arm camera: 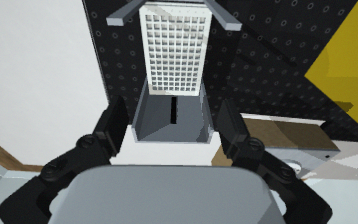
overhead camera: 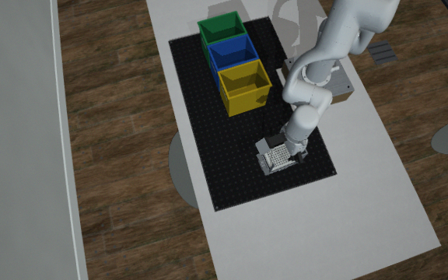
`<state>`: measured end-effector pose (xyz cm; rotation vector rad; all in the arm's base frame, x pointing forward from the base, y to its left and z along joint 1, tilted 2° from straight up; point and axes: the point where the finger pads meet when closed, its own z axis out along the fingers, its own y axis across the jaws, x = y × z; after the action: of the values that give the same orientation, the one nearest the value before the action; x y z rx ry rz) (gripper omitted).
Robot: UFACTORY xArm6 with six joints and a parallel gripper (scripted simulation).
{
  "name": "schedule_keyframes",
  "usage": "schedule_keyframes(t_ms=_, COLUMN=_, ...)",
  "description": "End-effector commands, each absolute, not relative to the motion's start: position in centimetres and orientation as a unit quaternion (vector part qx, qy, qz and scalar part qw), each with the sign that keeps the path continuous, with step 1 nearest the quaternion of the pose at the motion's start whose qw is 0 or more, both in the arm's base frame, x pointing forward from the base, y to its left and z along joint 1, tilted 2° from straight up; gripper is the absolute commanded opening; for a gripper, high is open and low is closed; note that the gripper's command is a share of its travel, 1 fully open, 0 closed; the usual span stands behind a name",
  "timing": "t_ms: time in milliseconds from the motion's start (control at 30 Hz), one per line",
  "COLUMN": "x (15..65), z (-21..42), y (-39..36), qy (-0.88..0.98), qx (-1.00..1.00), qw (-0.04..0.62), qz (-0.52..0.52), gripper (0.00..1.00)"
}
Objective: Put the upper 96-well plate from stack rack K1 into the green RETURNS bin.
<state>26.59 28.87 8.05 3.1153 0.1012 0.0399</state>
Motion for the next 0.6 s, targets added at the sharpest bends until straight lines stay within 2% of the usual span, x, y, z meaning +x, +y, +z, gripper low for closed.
schedule_keyframes(t_ms=0, x=26.7, z=7.3, y=29.0, qy=0.032, qx=0.999, qw=0.011, qz=0.014, gripper=1.0)
schedule_keyframes(t_ms=567, x=26.8, z=4.8, y=28.9, qy=0.032, qx=0.999, qw=0.011, qz=0.014, gripper=1.0)
